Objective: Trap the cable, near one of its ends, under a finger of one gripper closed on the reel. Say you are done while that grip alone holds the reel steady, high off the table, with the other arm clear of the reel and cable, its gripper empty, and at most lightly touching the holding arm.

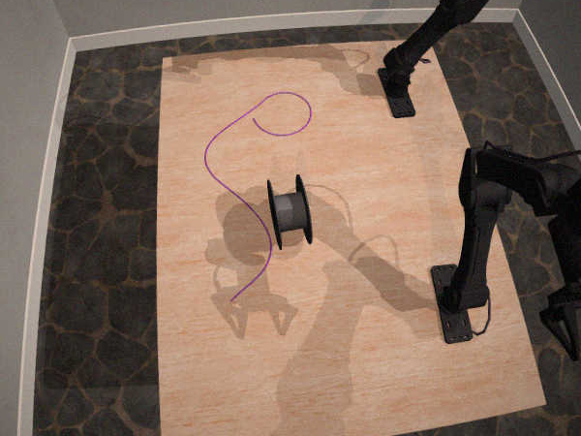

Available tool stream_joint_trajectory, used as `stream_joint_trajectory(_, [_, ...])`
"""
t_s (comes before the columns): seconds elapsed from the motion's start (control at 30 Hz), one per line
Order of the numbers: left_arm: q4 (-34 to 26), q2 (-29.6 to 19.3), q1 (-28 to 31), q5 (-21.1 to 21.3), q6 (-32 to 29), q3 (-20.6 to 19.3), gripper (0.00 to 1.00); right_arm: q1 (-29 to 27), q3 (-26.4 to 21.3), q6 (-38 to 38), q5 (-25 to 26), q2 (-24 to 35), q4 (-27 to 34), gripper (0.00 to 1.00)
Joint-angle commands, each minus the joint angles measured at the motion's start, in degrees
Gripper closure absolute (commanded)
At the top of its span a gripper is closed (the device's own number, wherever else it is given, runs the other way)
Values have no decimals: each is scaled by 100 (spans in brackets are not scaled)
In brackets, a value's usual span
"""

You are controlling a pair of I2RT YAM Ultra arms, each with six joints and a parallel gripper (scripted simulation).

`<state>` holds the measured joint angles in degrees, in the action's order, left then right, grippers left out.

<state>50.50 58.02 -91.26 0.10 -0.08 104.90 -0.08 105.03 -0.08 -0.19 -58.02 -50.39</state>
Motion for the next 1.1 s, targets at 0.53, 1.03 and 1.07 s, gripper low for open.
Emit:
stream_joint_trajectory(0.53, [-3304, 218, 16, -43, 33, -2968, 0, 47, -2991, 35, 47, -242, 3294, 0])
stream_joint_trajectory(1.03, [-4841, 219, 16, -44, 33, -4374, 0, 46, -4389, 36, 48, -222, 4832, 0])
stream_joint_trajectory(1.07, [-4901, 232, 16, -44, 33, -4422, 0, 47, -4443, 35, 48, -235, 4891, 0])
